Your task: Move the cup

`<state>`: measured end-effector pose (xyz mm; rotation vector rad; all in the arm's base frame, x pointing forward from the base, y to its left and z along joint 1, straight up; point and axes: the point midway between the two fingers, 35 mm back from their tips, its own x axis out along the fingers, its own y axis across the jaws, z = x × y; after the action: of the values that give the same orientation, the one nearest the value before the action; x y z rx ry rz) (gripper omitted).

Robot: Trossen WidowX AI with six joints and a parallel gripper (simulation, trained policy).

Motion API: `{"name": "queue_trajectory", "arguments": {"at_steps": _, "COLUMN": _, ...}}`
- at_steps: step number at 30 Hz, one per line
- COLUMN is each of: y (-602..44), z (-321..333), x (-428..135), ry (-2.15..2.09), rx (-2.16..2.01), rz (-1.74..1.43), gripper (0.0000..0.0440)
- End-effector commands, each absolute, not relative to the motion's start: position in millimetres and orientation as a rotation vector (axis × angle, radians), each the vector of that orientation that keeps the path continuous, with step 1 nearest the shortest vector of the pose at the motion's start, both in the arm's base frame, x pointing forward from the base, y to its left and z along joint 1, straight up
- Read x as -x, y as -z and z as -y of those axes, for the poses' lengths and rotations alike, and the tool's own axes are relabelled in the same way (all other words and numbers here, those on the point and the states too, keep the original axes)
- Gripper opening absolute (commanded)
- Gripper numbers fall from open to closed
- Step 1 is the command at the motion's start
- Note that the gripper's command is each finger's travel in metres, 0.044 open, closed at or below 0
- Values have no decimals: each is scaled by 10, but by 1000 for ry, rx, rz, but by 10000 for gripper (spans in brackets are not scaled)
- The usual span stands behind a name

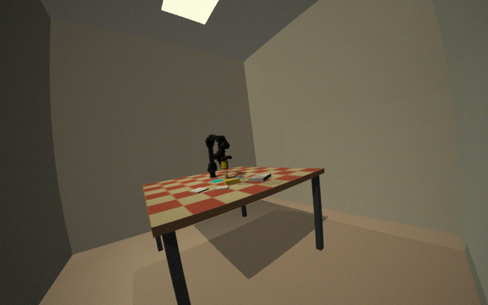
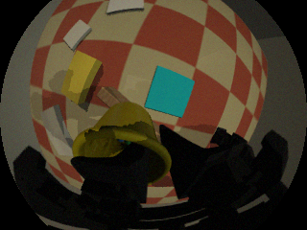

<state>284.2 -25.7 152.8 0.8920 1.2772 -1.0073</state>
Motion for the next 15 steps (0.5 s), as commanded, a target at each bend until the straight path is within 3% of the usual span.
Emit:
{"name": "queue_trajectory", "arguments": {"at_steps": 1, "y": -1526, "z": 369, "x": -2829, "ry": 1015, "rx": -918, "rz": -1244, "gripper": 0}}
{"name": "queue_trajectory", "arguments": {"at_steps": 15, "y": -1372, "z": 630, "x": -2739, "ry": 1053, "rx": -982, "rz": -1178, "gripper": 0}}
